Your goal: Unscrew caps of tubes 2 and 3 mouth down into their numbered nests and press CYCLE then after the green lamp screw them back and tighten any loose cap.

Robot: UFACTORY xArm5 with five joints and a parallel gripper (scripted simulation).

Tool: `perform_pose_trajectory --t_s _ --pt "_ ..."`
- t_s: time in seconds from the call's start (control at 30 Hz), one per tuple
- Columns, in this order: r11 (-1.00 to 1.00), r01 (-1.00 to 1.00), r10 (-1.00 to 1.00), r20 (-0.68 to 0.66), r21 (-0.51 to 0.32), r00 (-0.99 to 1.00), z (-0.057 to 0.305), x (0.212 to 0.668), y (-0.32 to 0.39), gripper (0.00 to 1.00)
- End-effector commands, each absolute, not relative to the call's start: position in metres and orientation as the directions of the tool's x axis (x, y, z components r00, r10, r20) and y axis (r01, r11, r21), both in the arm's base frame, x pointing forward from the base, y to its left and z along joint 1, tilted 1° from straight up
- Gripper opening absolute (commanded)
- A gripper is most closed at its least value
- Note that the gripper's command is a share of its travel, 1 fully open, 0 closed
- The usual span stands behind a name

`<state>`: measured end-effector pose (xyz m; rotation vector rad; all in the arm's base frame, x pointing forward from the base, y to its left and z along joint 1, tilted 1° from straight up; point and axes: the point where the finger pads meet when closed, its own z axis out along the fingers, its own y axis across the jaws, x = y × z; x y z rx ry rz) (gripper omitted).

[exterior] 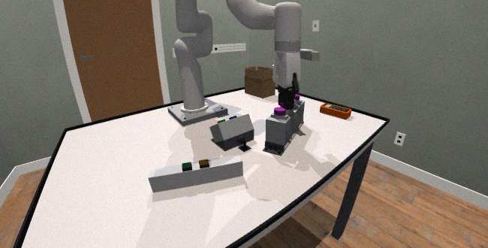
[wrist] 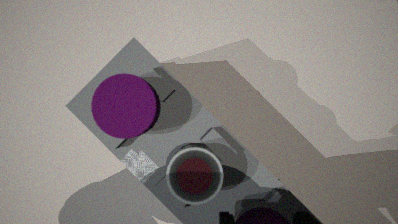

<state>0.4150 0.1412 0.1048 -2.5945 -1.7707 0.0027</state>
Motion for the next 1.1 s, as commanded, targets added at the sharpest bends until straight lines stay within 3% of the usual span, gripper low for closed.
perform_pose_trajectory --t_s 0.0,0.17,0.57,1.07 --pt "-0.366 0.931 0.931 -0.005 0.007 0.366 0.1062 0.4162 0.1416 0.00" --pt "-0.366 0.931 0.931 -0.005 0.007 0.366 0.1062 0.4162 0.1416 0.00" --pt "0.125 0.992 0.992 -0.008 0.004 -0.125 0.1065 0.4162 0.1416 0.00" --pt "0.641 0.768 0.768 -0.009 -0.001 -0.641 0.1068 0.4162 0.1416 0.00"
